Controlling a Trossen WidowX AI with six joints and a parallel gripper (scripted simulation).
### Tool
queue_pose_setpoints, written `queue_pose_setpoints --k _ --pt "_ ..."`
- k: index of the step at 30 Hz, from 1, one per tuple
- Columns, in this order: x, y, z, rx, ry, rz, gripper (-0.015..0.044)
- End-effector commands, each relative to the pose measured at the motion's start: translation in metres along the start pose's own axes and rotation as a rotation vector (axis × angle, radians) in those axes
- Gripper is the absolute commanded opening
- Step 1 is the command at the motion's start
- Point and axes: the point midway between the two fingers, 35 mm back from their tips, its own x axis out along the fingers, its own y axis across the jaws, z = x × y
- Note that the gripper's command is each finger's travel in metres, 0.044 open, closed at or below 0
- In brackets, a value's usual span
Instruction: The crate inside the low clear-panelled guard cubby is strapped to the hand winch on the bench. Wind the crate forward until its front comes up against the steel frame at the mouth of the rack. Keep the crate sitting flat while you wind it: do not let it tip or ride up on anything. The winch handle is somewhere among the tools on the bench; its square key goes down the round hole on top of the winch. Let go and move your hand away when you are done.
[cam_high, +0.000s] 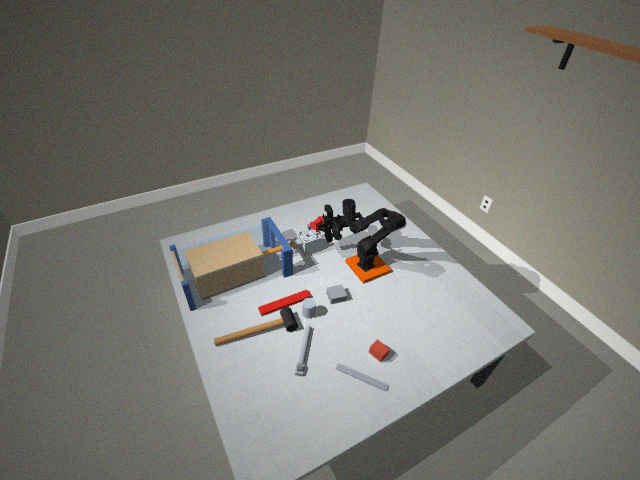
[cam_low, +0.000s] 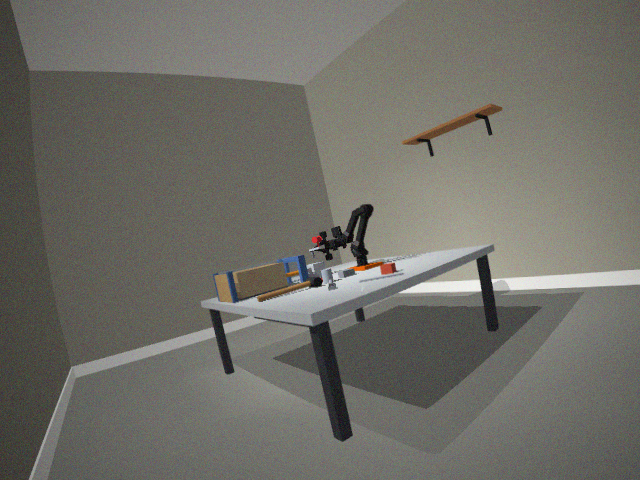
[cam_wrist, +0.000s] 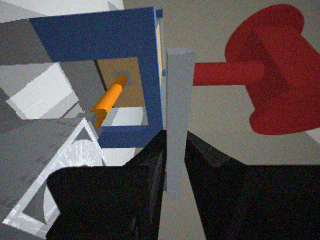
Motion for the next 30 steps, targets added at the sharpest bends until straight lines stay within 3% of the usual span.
queue_pose_setpoints --k 1,30 --pt "0.0 0.001 0.0 -0.008 0.0 -0.009 0.0" --pt "-0.001 0.011 0.002 -0.039 0.007 -0.043 0.0"
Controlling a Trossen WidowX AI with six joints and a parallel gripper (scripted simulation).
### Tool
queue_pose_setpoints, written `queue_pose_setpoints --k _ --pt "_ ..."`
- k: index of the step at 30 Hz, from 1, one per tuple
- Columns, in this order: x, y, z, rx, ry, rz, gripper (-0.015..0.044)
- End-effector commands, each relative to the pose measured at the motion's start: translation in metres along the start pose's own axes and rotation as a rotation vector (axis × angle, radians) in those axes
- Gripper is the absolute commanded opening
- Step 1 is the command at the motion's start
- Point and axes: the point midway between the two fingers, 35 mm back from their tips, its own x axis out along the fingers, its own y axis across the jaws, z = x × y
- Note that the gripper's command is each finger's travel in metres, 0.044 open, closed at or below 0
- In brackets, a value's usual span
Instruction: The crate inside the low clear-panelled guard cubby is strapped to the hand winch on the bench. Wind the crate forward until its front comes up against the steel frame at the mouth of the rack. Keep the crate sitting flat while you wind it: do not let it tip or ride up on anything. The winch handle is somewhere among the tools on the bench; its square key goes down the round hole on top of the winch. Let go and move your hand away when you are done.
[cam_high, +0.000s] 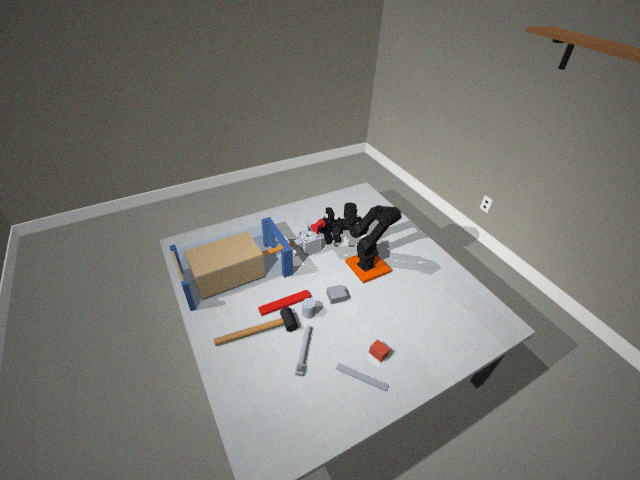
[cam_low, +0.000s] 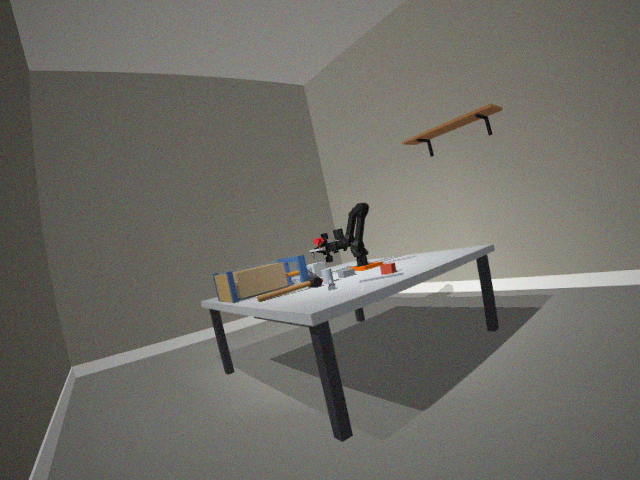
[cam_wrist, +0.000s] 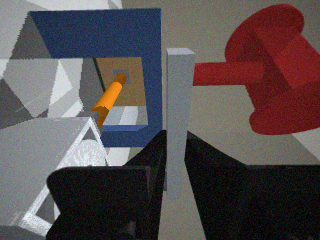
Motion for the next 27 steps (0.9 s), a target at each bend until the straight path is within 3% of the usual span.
queue_pose_setpoints --k 1,27 --pt "0.0001 0.0001 -0.0001 0.001 0.0 -0.002 0.0" --pt "0.0003 0.0072 -0.0005 0.001 0.0 -0.002 0.0"
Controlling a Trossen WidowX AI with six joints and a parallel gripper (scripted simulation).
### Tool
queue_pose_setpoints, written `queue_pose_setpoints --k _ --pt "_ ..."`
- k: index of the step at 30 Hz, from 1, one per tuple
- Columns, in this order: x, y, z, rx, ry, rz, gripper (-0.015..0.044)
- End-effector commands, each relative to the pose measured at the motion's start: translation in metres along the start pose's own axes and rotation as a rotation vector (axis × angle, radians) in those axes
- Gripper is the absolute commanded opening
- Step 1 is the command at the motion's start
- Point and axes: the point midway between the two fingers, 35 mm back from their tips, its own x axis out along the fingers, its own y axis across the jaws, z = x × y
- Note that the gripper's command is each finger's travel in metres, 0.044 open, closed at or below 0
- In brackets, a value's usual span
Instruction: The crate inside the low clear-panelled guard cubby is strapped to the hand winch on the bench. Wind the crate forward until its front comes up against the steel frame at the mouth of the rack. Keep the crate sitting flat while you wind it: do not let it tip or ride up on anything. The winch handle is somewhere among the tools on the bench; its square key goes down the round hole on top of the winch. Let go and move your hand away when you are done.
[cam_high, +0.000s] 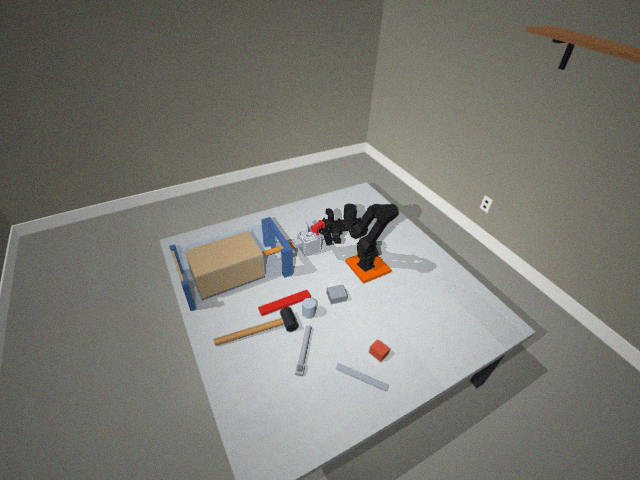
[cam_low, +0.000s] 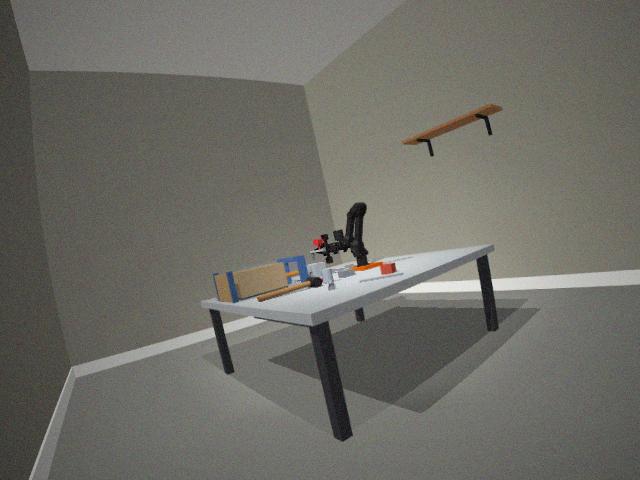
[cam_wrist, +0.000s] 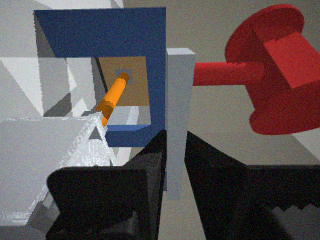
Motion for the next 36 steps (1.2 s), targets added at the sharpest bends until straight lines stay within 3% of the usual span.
queue_pose_setpoints --k 1,36 --pt "-0.0001 0.0009 0.0 0.002 0.0 -0.002 0.0" --pt "-0.0001 0.0083 0.0001 0.002 0.001 -0.001 0.0"
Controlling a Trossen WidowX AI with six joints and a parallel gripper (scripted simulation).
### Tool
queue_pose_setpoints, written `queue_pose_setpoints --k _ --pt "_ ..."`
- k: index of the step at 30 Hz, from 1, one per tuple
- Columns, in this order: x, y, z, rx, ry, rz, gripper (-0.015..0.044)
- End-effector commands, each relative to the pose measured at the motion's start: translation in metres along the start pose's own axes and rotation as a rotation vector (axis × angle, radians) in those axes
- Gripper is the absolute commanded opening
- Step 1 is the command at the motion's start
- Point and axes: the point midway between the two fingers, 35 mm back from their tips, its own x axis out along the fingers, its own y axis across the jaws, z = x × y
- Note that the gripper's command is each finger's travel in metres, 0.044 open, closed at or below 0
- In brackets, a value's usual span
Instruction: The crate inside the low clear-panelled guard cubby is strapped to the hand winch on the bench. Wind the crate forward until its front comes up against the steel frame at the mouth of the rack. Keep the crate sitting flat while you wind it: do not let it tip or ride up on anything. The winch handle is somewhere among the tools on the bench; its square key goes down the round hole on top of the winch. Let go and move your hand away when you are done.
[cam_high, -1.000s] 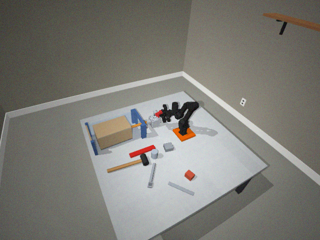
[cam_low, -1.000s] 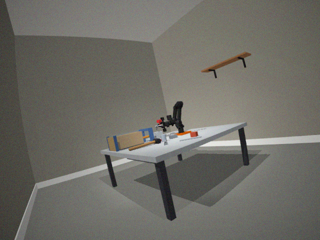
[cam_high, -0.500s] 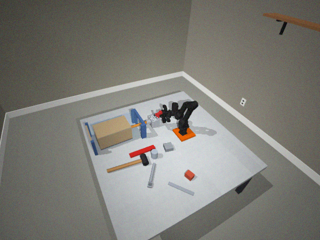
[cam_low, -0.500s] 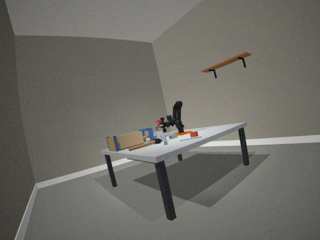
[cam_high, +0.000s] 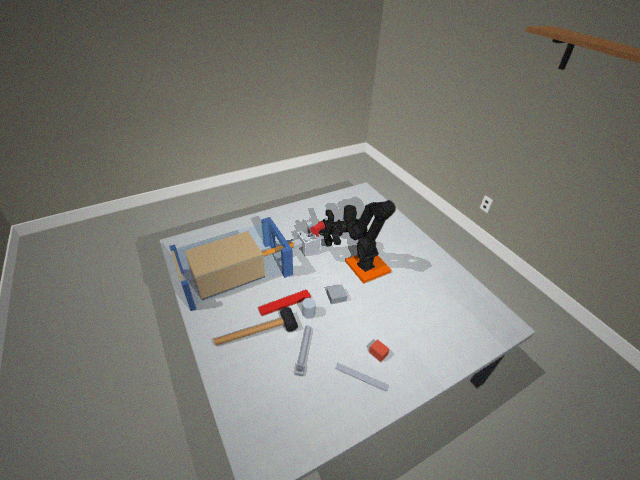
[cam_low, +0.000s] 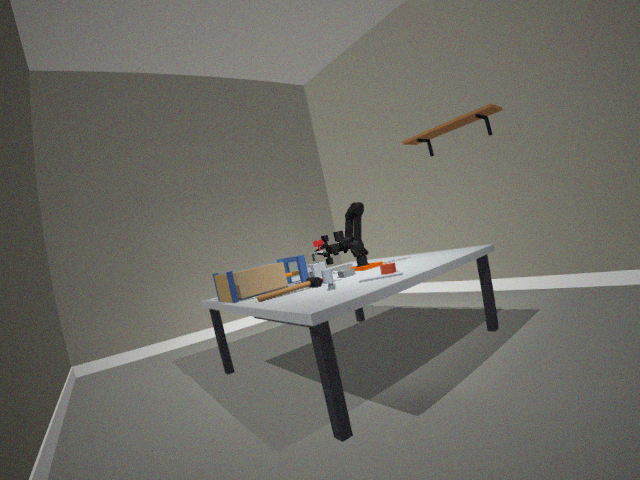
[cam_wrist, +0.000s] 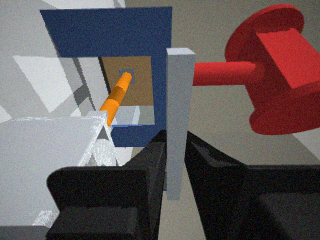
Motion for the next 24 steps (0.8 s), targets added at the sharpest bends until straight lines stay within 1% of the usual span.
queue_pose_setpoints --k 1,24 --pt "-0.0001 0.0008 0.0 0.002 0.0 -0.002 0.0" --pt "-0.0001 0.0051 0.0001 0.002 0.0 -0.002 0.0"
